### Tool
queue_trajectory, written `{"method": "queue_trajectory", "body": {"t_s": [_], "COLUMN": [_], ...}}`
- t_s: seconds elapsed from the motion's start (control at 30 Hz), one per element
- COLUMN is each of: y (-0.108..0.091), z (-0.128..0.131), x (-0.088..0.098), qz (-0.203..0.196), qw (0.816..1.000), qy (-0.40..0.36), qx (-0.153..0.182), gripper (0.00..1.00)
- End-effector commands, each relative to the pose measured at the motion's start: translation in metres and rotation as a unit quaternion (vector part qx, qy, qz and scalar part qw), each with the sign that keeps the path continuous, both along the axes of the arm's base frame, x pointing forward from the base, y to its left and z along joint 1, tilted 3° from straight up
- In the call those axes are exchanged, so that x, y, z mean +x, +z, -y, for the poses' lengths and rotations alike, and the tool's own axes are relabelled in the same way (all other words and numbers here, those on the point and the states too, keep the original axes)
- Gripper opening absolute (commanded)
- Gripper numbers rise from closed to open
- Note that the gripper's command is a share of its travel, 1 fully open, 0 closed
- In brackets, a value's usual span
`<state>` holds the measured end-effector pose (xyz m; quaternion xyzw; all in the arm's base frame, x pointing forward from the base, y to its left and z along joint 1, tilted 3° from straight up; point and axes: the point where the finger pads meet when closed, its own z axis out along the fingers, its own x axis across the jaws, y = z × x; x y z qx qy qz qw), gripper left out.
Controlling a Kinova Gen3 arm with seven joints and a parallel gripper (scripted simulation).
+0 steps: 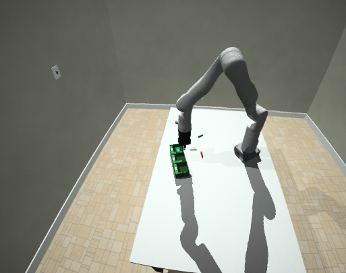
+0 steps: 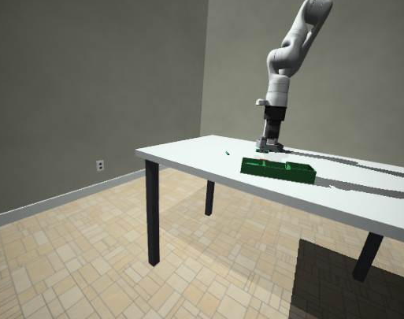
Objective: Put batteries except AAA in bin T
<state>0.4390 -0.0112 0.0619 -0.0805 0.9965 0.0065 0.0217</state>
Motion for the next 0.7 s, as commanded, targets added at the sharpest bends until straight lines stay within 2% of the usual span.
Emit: {"method": "queue_trajectory", "body": {"t_s": [0.0, 0.2, 0.67], "y": [-0.001, 0.0, 0.0], "z": [0.013, 0.028, 0.029], "x": [0.009, 0.04, 0.039], "qz": [0.0, 0.0, 0.0], "qw": [1.0, 1.0, 1.0], "qy": [-0.008, -0.008, -0.008], "qx": [0.001, 0.001, 0.001], "gripper": [0.31, 0.31, 0.31]}}
